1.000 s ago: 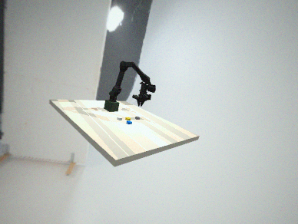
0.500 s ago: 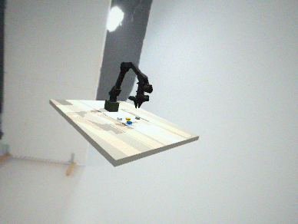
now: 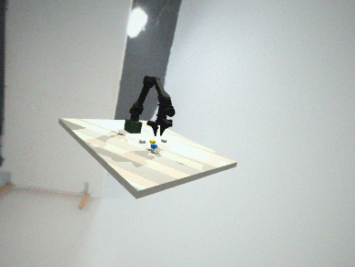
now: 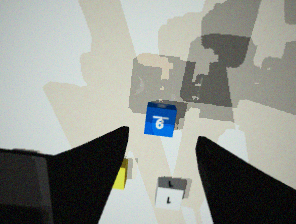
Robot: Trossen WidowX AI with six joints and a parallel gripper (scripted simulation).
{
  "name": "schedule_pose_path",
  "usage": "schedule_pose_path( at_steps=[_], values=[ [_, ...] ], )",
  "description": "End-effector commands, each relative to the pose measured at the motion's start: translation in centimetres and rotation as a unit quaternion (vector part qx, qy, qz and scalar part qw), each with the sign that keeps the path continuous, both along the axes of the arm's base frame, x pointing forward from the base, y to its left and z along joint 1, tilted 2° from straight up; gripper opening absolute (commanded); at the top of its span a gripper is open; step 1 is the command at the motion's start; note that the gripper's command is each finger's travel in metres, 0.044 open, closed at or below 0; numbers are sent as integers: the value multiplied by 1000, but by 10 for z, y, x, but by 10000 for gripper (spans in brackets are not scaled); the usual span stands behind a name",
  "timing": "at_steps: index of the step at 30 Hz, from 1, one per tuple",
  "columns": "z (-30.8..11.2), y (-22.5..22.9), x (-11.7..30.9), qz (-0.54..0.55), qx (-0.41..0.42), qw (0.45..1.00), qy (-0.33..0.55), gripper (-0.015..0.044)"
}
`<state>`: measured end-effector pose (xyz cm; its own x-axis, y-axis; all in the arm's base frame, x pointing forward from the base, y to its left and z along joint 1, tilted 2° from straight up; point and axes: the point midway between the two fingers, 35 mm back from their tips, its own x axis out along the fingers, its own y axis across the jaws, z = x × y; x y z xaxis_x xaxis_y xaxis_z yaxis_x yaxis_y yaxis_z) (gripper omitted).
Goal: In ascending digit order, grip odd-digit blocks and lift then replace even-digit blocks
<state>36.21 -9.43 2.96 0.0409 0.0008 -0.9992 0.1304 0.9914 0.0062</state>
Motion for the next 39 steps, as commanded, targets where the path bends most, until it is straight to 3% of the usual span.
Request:
schedule_pose_path(
  at_steps=[1, 4, 31, 39],
  values=[
    [-43, 1, -10, 2, 4, 1000, 19, 330],
    [-43, 1, -10, 2, 4, 1000, 19, 400],
    [-80, 1, -10, 2, 4, 1000, 19, 400],
    [-80, 1, -10, 2, 4, 1000, 19, 190]
  ],
)
